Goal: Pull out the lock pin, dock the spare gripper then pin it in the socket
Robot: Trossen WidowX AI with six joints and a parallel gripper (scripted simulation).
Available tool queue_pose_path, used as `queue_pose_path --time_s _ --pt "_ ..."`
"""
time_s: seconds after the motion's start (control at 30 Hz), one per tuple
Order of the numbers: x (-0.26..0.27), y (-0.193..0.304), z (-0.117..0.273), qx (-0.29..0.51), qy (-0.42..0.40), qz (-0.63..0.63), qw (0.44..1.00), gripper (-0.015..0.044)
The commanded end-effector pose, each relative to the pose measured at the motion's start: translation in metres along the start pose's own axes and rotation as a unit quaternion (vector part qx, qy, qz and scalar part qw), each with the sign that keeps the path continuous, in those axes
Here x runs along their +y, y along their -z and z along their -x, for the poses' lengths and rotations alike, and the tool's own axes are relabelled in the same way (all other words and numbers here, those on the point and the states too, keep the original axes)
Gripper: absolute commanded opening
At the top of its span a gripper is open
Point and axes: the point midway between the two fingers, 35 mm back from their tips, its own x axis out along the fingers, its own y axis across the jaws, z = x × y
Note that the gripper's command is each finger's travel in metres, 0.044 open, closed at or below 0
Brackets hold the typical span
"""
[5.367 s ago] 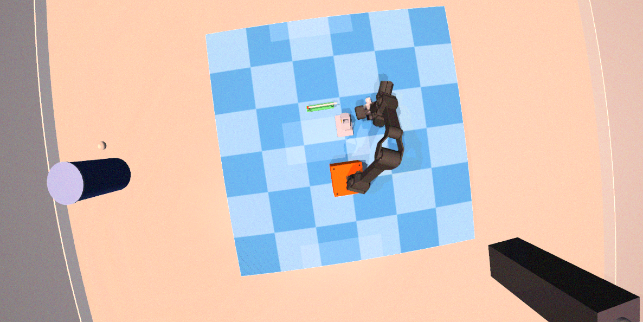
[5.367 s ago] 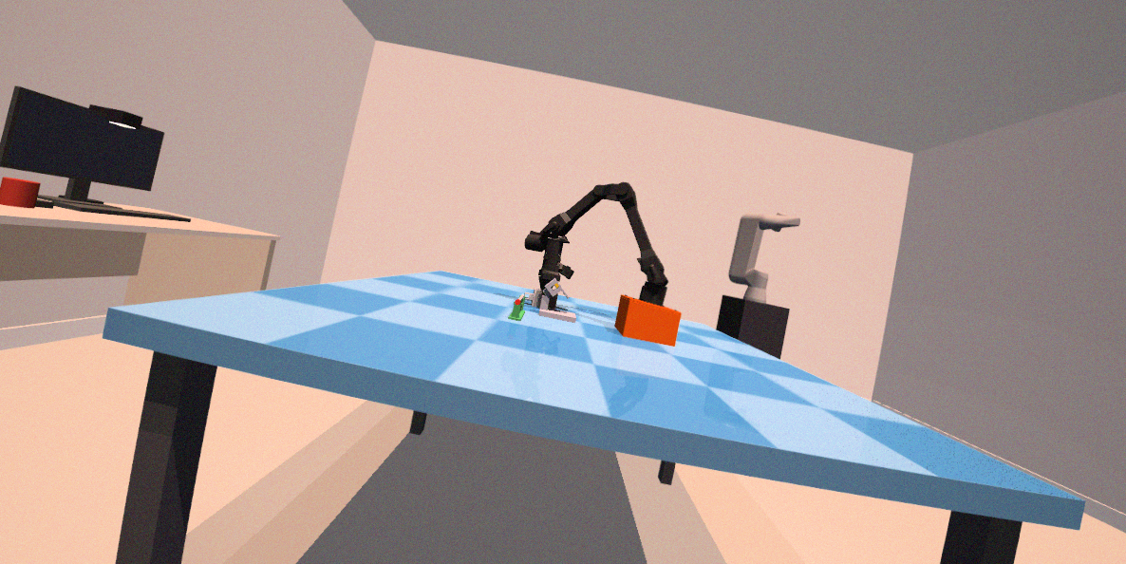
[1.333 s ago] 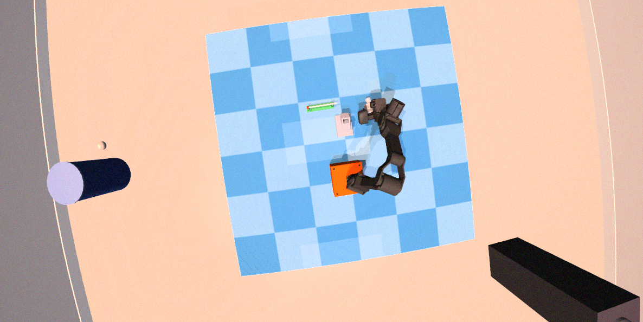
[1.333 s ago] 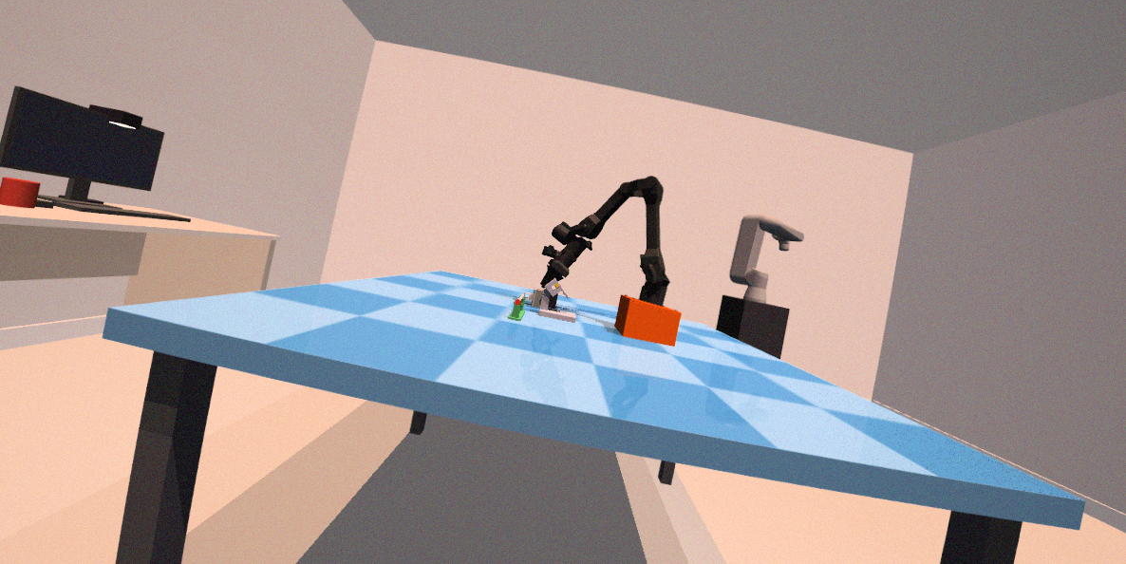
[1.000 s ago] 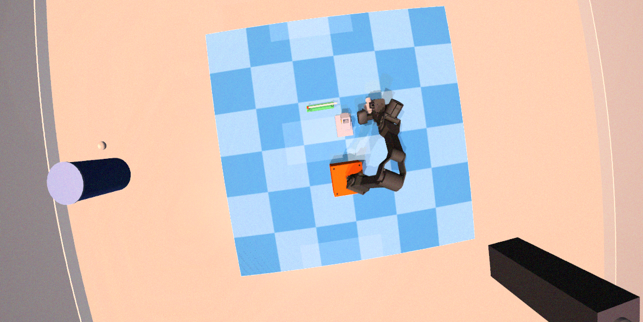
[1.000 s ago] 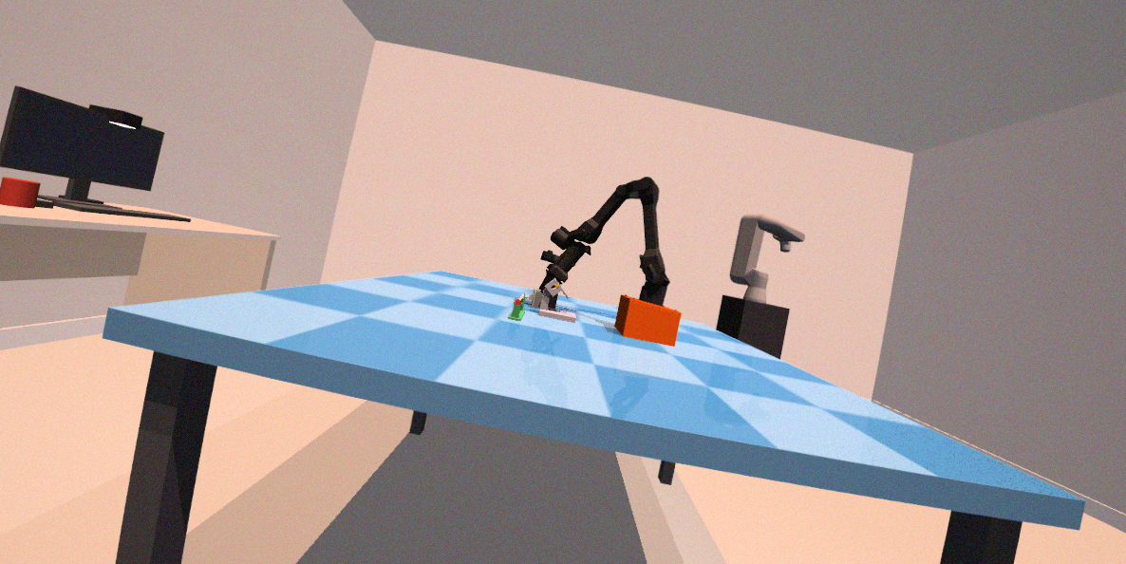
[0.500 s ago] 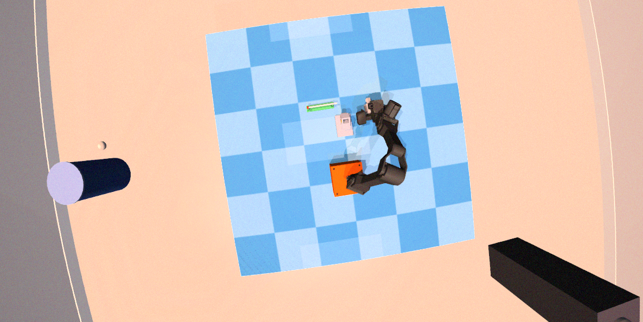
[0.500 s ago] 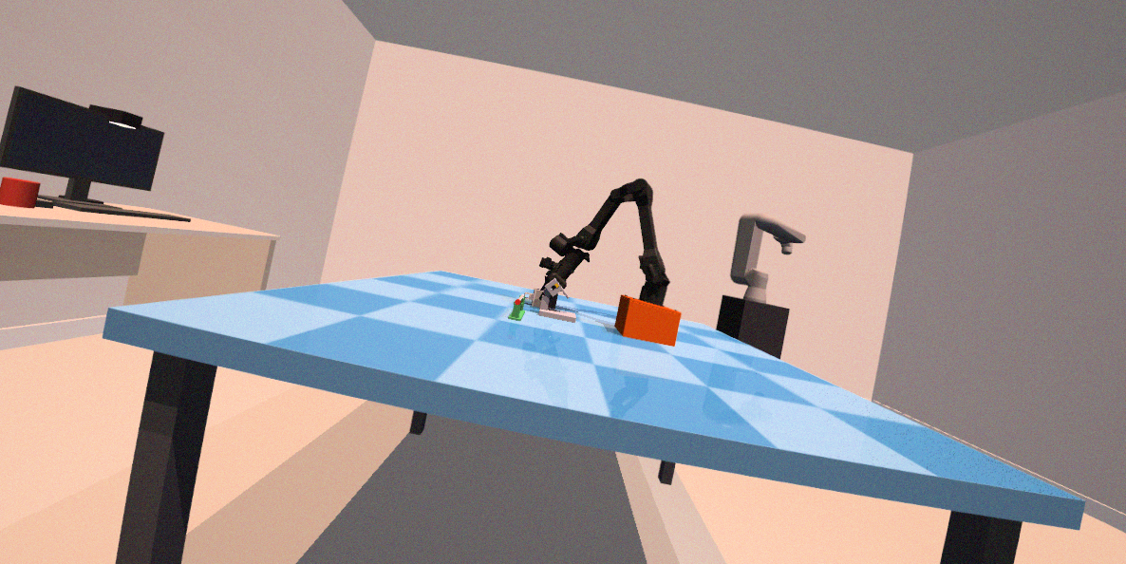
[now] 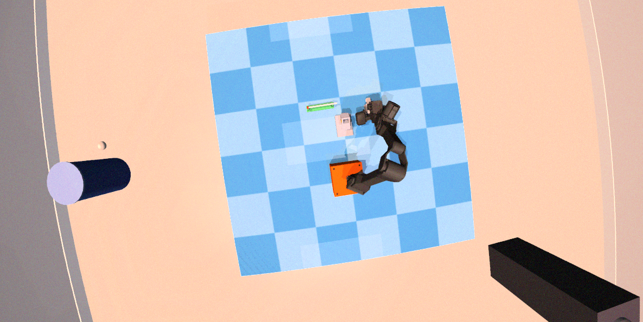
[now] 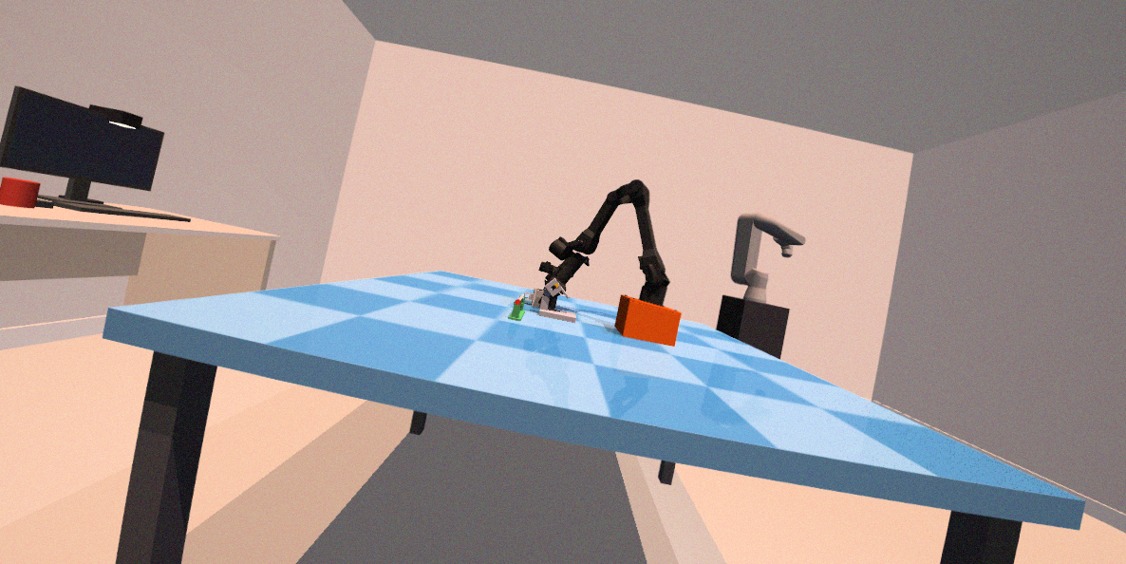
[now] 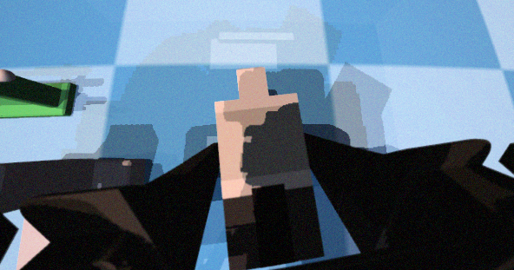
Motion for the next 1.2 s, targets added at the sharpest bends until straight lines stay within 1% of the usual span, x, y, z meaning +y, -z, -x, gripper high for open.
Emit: queue_pose_path --time_s 0.0,0.03,0.27,0.47,1.17 --pt "0.001 0.0 0.0 -0.002 -0.002 0.002 1.0 0.023" --pt "0.001 0.0 0.0 -0.002 -0.002 0.002 1.0 0.0204" --pt "0.0 0.0 0.0 -0.002 -0.002 0.002 1.0 0.0157" --pt "-0.001 -0.007 0.007 -0.002 -0.002 0.002 1.0 0.0" --pt "-0.002 -0.053 0.086 -0.003 -0.002 0.002 1.0 0.0"
